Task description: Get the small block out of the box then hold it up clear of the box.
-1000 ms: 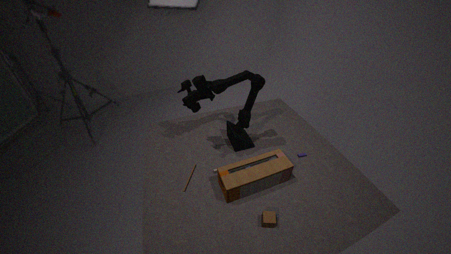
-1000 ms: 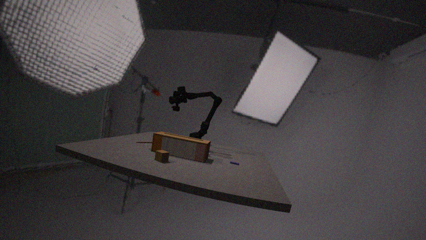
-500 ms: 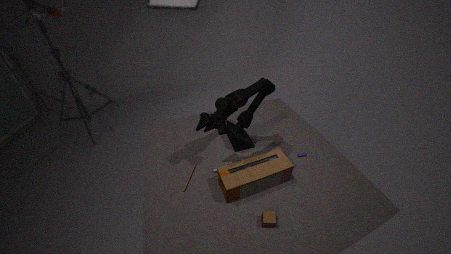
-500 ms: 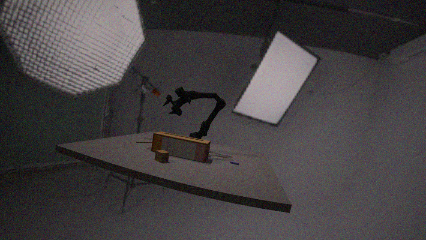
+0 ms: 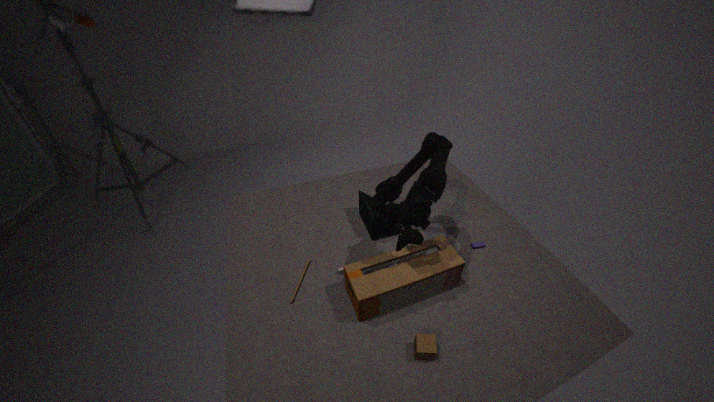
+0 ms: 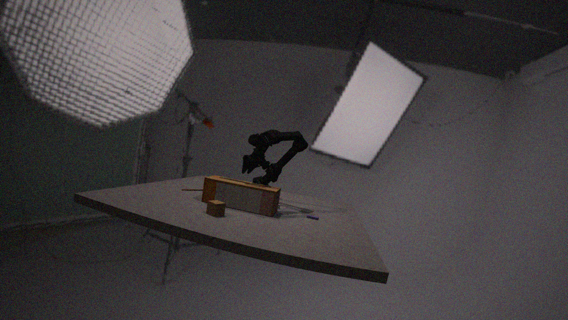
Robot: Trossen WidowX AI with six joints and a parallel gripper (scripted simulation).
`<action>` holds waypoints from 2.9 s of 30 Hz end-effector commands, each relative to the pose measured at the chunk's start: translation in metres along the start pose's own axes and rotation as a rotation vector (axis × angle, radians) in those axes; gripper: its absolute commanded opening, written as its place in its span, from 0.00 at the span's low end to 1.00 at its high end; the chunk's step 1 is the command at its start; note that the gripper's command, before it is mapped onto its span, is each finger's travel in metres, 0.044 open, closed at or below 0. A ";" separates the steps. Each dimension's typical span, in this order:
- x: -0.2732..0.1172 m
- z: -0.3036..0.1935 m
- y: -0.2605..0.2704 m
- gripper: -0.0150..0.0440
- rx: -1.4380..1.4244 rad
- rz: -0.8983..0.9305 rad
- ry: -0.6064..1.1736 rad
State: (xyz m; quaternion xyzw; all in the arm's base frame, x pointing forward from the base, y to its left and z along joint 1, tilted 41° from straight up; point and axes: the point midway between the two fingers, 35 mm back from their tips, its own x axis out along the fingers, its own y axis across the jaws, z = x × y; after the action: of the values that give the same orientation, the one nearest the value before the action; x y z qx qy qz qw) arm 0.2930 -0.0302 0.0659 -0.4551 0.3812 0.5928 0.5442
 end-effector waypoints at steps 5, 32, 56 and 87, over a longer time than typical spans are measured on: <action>-0.001 0.033 0.002 0.93 -0.105 0.028 -0.076; 0.038 0.047 0.003 0.93 -0.105 0.027 -0.076; 0.068 0.055 0.008 0.93 -0.105 0.026 -0.071; 0.096 -0.007 0.003 0.93 -0.104 0.027 -0.068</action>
State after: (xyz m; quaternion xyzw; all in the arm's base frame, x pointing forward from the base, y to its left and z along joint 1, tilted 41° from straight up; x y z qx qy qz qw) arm 0.2908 -0.0039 -0.0237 -0.4550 0.3364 0.6338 0.5274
